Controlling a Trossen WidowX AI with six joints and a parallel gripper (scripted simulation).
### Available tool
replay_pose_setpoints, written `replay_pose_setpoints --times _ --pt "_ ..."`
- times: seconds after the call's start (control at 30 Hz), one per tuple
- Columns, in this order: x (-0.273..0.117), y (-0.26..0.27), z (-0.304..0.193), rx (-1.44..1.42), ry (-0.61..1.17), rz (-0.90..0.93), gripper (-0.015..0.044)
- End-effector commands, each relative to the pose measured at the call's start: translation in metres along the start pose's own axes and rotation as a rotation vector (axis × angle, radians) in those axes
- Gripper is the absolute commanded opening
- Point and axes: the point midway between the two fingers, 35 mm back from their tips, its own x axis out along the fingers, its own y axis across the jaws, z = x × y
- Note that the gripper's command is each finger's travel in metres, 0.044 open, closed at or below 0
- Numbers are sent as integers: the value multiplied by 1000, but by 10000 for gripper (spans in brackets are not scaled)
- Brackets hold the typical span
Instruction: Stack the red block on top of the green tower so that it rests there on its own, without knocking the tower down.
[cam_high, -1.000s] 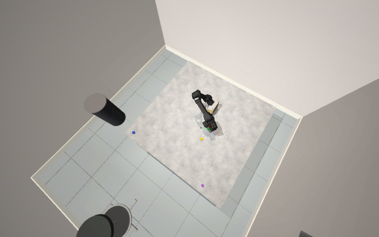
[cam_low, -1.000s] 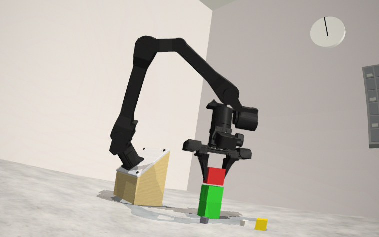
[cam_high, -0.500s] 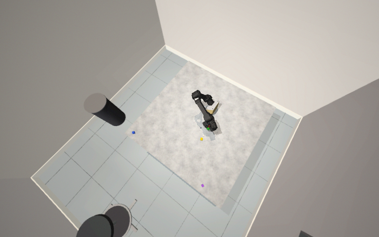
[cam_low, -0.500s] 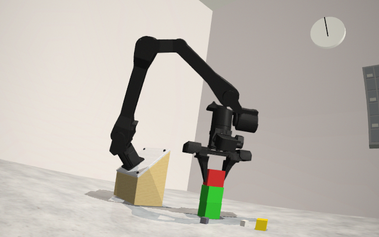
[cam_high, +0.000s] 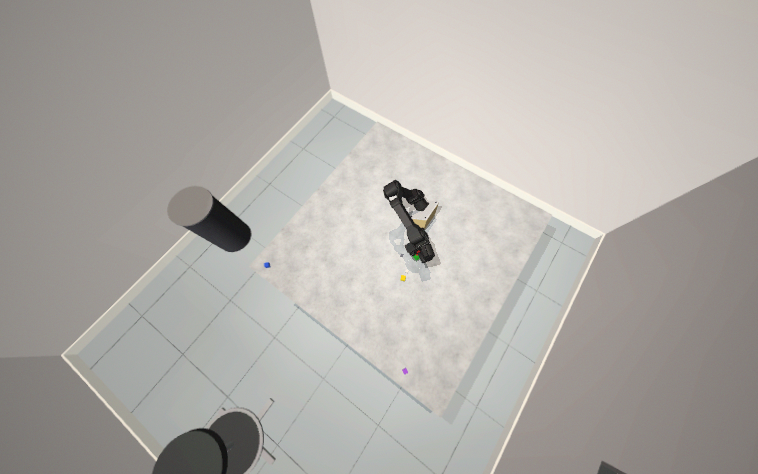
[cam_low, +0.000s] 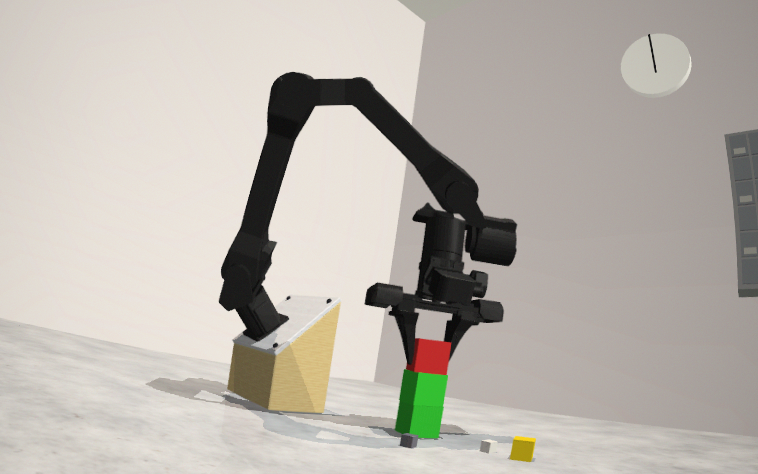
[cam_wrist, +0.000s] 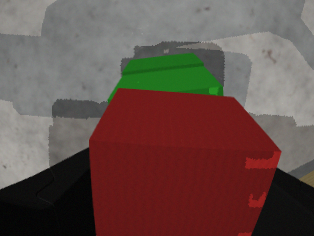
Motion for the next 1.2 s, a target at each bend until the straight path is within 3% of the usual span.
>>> replay_pose_setpoints --times 0.0,0.5,1.17 --pt "0 0 0 0 0 -1 53" --pt "0 0 0 0 0 -1 440" --pt "0 0 0 0 0 -1 440"
